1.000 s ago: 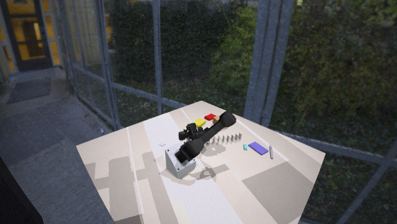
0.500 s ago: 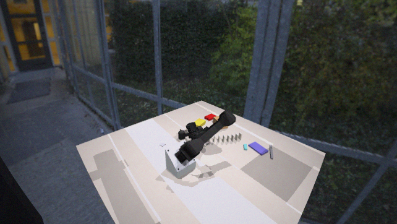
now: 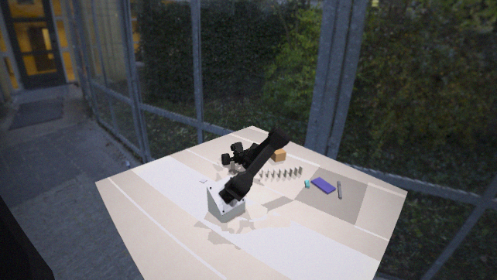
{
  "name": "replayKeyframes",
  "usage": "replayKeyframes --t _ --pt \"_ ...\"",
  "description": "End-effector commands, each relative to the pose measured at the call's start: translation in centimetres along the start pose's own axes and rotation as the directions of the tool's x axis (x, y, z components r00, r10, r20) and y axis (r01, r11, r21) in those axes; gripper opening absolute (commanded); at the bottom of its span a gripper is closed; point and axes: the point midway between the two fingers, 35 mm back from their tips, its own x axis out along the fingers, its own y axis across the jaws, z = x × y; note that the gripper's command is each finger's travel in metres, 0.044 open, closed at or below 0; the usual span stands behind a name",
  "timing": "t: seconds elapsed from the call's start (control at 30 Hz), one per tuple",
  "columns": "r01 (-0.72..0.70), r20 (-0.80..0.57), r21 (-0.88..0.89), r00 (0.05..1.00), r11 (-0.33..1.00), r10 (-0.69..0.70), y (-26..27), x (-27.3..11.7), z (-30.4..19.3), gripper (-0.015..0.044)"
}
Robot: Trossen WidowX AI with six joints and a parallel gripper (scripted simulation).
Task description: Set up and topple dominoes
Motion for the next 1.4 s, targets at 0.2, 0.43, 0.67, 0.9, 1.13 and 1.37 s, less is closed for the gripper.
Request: replayKeyframes --t 0.2,0.43,0.67,0.9,1.13,1.37 --pt "0.033 -0.616 0.14 0.786 0.99 0.061 0.6 3.3 1.2 0.044" --pt "0.114 -0.796 0.053 0.604 0.992 -0.027 -0.1 2.1 3.4 0.044" --pt "0.137 -0.9 -0.05 0.423 0.989 -0.105 -0.1 -0.4 5.2 0.044" --pt "0.107 -0.942 -0.078 0.319 0.991 -0.108 0.4 -2.4 5.3 0.044" --pt "0.107 -0.942 -0.078 0.319 0.991 -0.108 0.4 -2.4 5.3 0.044" --pt "0.107 -0.942 -0.078 0.319 0.991 -0.108 0.4 -2.4 5.3 0.044"
